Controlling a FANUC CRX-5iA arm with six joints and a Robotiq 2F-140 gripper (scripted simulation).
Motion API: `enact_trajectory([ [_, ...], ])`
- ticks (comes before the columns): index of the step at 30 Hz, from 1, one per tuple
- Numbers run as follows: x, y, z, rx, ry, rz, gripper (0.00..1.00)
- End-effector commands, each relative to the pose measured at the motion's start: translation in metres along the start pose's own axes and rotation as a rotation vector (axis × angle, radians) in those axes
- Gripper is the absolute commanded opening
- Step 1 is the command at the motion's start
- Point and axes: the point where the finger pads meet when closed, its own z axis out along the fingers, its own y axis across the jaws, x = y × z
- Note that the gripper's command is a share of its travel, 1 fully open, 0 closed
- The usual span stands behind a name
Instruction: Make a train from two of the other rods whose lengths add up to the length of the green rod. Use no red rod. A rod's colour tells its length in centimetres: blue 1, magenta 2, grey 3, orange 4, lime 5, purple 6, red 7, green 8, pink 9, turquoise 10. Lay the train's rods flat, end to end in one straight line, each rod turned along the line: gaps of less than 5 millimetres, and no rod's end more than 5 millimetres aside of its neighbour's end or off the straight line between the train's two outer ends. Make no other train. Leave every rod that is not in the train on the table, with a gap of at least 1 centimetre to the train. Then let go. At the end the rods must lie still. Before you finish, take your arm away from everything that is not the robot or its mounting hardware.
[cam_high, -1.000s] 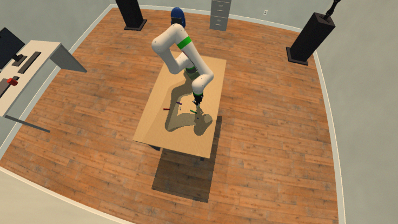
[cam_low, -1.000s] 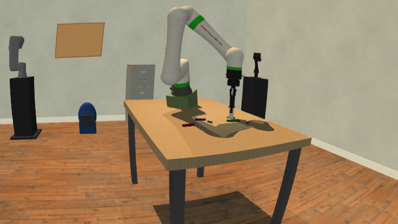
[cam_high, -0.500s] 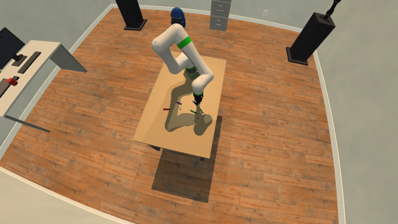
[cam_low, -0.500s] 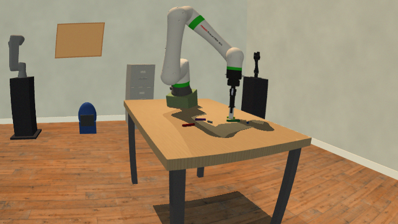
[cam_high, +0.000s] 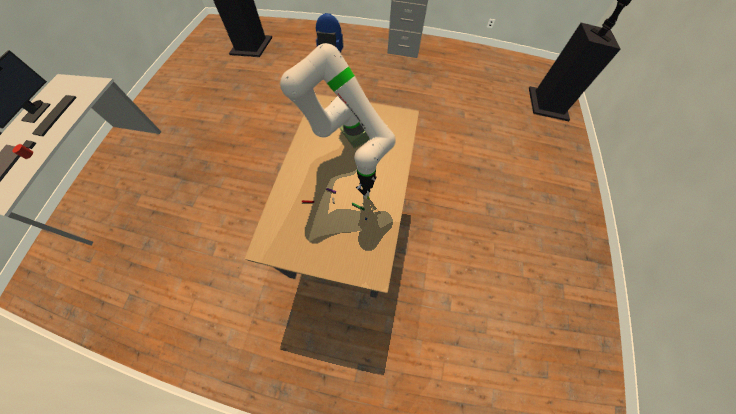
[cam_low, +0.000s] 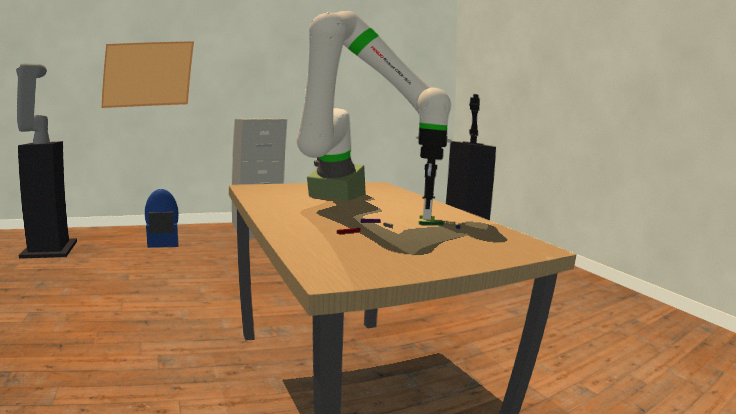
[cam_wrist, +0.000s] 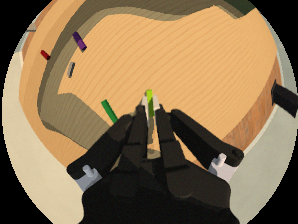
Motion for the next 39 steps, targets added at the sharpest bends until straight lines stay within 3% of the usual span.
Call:
enact_trajectory([
  [1,0.000,0.000,0.000,0.000,0.000,0.000,0.03],
  [7,0.000,0.000,-0.010,0.000,0.000,0.000,0.03],
  [17,0.000,0.000,-0.079,0.000,0.000,0.000,0.03],
  [23,0.000,0.000,-0.096,0.000,0.000,0.000,0.03],
  [36,0.000,-0.001,-0.100,0.000,0.000,0.003,0.03],
  [39,0.006,-0.038,-0.100,-0.005,0.000,0.122,0.03],
])
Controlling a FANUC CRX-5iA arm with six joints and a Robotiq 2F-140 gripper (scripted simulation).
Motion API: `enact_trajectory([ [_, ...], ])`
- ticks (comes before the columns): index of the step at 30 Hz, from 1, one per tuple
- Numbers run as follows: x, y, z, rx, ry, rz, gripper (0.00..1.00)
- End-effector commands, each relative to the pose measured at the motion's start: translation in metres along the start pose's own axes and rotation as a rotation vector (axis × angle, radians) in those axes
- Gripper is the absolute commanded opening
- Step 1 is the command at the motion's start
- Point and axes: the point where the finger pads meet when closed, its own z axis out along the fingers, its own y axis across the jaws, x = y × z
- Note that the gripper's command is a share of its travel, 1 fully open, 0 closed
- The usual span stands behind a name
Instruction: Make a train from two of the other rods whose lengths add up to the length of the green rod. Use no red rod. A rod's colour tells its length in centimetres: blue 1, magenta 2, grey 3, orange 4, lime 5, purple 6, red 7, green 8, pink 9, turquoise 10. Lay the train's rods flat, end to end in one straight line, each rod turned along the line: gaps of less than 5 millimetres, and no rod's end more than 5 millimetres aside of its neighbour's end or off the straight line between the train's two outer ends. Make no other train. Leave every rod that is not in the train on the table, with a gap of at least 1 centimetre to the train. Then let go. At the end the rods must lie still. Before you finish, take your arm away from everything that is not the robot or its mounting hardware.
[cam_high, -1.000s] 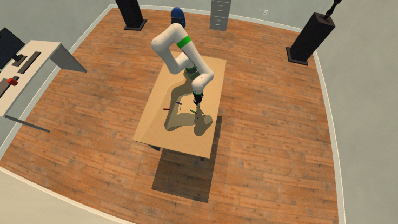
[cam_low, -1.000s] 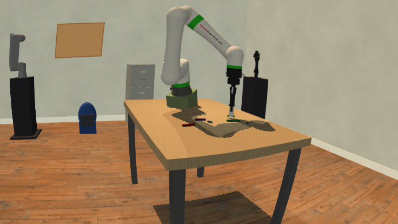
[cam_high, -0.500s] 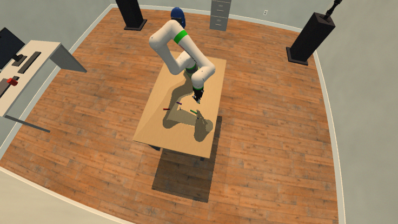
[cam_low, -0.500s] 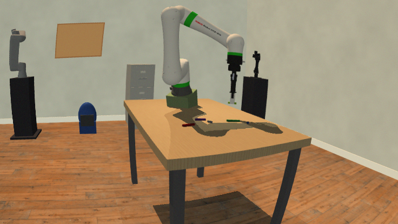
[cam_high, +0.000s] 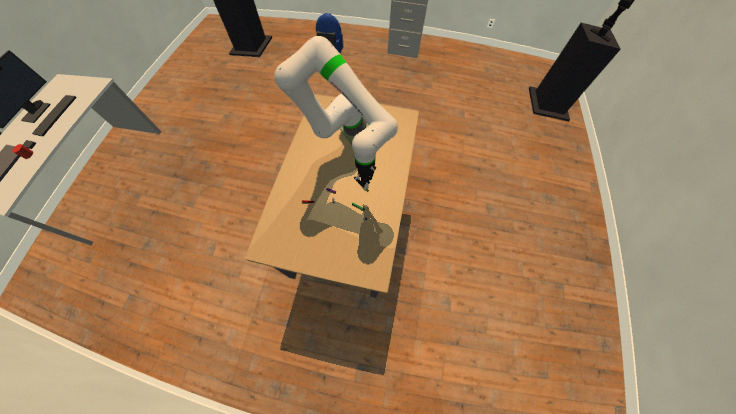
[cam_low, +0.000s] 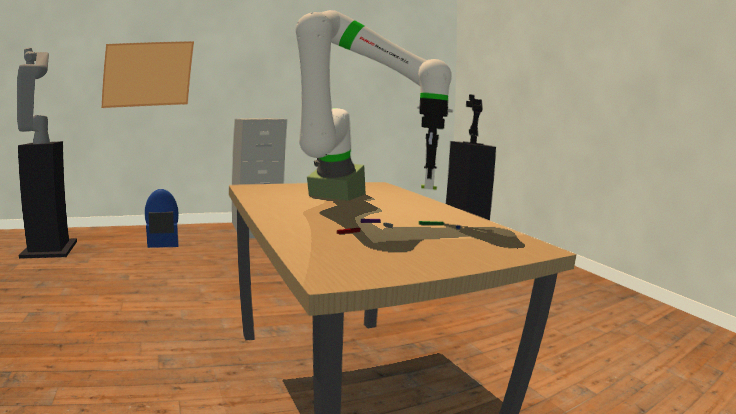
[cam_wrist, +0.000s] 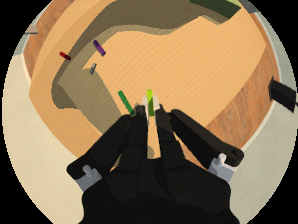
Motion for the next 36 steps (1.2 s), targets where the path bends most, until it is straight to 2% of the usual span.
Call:
enact_trajectory([
  [1,0.007,-0.042,0.000,-0.004,-0.001,0.132,0.03],
  [12,0.035,-0.127,0.000,-0.005,-0.001,0.398,0.03],
  [14,0.035,-0.127,0.000,-0.005,-0.001,0.398,0.03],
  [15,0.046,-0.150,0.000,-0.002,-0.001,0.467,0.03],
  [19,0.060,-0.177,0.000,0.001,-0.001,0.551,0.03],
  [36,0.061,-0.179,0.001,0.001,-0.001,0.557,0.03],
])
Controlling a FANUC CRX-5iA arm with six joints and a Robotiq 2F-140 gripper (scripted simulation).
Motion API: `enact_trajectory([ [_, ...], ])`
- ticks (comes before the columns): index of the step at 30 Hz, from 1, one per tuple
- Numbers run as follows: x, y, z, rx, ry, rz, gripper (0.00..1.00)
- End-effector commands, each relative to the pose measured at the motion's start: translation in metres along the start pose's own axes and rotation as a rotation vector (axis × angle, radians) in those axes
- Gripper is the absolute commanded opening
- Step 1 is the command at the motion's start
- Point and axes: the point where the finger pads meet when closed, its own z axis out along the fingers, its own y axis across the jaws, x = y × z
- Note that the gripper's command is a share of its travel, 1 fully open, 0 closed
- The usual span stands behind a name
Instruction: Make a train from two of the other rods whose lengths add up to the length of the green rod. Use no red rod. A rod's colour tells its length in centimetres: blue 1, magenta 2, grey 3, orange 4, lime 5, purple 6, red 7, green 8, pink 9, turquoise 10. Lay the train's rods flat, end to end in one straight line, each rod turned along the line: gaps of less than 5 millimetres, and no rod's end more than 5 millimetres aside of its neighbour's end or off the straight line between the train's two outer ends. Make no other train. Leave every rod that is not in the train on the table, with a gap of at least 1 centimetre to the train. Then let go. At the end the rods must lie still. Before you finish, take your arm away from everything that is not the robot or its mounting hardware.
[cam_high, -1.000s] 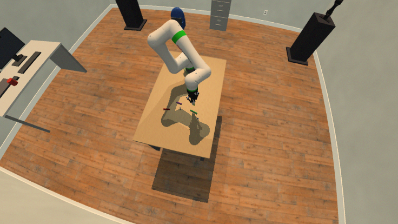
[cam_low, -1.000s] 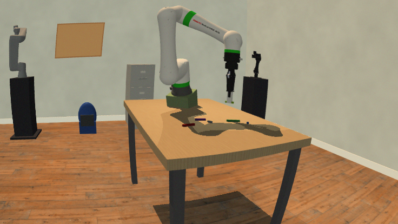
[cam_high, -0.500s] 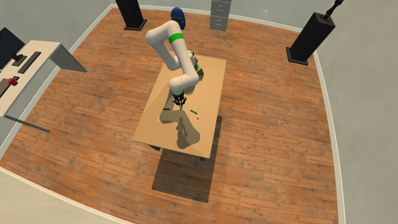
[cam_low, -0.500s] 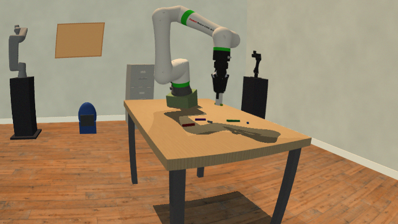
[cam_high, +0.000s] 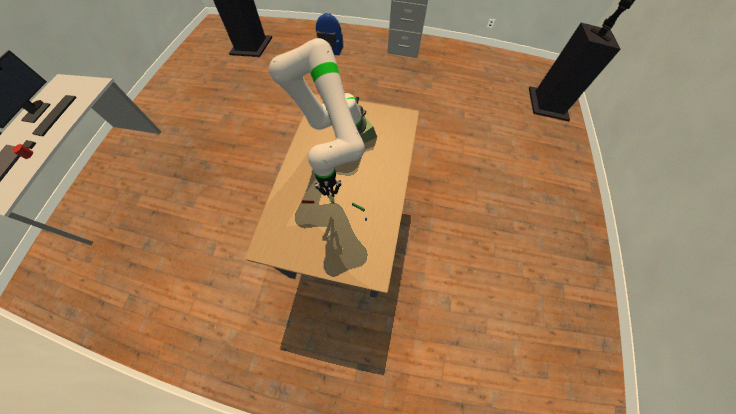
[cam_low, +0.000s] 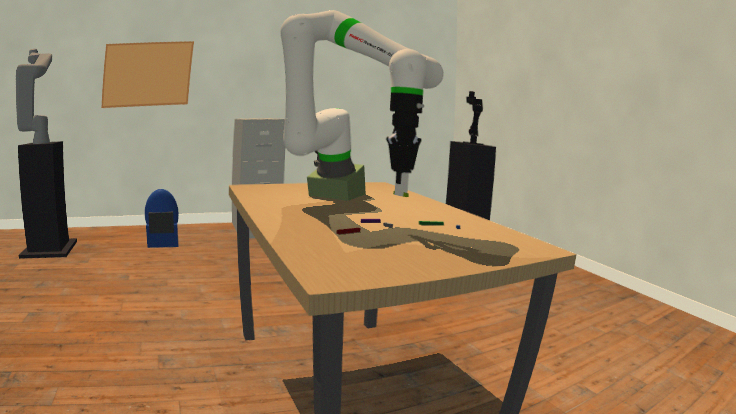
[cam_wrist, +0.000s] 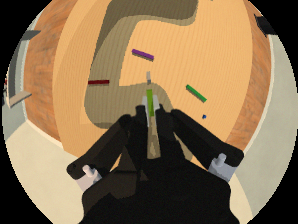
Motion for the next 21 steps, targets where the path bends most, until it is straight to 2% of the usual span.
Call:
enact_trajectory([
  [1,0.000,0.000,0.001,0.000,0.000,0.000,0.03],
  [12,0.000,0.000,0.026,0.000,0.000,0.000,0.03],
  [21,-0.001,0.000,0.065,0.000,0.000,0.000,0.03],
])
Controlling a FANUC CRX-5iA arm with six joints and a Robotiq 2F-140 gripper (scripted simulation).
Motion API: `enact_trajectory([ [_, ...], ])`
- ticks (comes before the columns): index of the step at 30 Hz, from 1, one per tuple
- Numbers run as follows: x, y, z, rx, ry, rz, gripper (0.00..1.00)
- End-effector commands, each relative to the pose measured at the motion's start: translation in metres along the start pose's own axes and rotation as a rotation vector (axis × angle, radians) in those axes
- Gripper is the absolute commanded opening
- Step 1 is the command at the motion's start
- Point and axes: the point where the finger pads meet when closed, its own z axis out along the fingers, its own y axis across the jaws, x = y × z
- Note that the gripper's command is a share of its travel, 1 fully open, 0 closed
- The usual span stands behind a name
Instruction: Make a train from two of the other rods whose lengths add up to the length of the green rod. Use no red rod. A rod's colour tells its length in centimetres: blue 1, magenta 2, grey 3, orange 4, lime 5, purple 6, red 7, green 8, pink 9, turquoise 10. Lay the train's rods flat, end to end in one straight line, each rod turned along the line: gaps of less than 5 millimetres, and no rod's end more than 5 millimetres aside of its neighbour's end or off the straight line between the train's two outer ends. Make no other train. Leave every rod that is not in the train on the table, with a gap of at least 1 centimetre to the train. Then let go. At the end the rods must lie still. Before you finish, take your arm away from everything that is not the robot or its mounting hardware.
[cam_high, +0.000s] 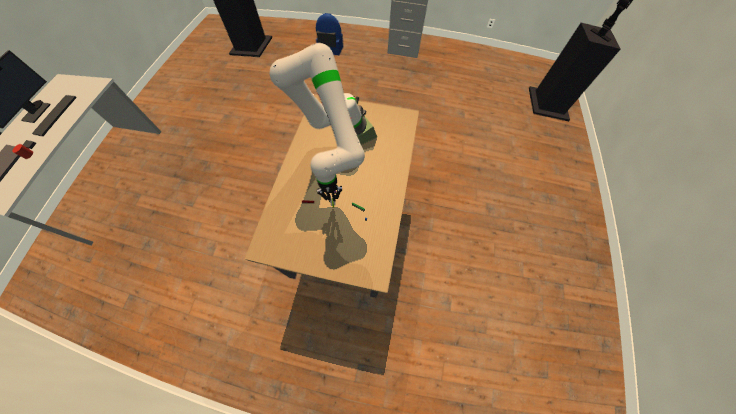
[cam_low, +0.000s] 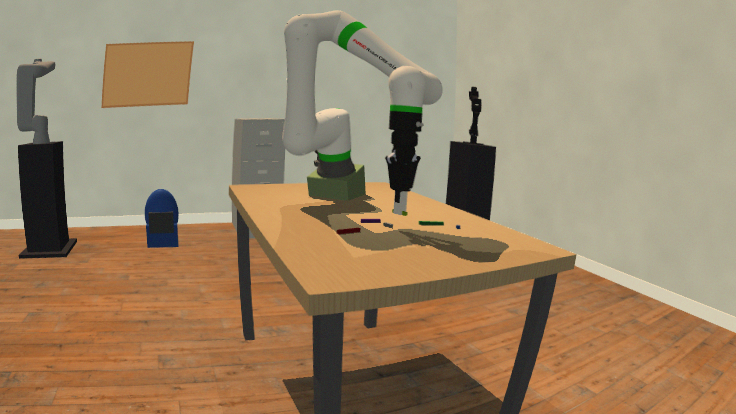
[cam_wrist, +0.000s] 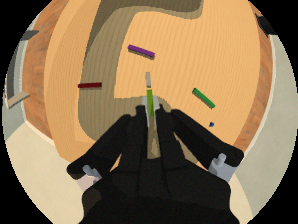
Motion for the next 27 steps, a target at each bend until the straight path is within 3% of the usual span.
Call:
enact_trajectory([
  [1,-0.001,0.000,0.015,0.001,-0.001,0.000,0.03],
  [11,-0.001,0.000,0.033,0.001,-0.001,0.000,0.03],
  [27,-0.001,0.000,0.034,0.001,-0.001,0.000,0.03],
])
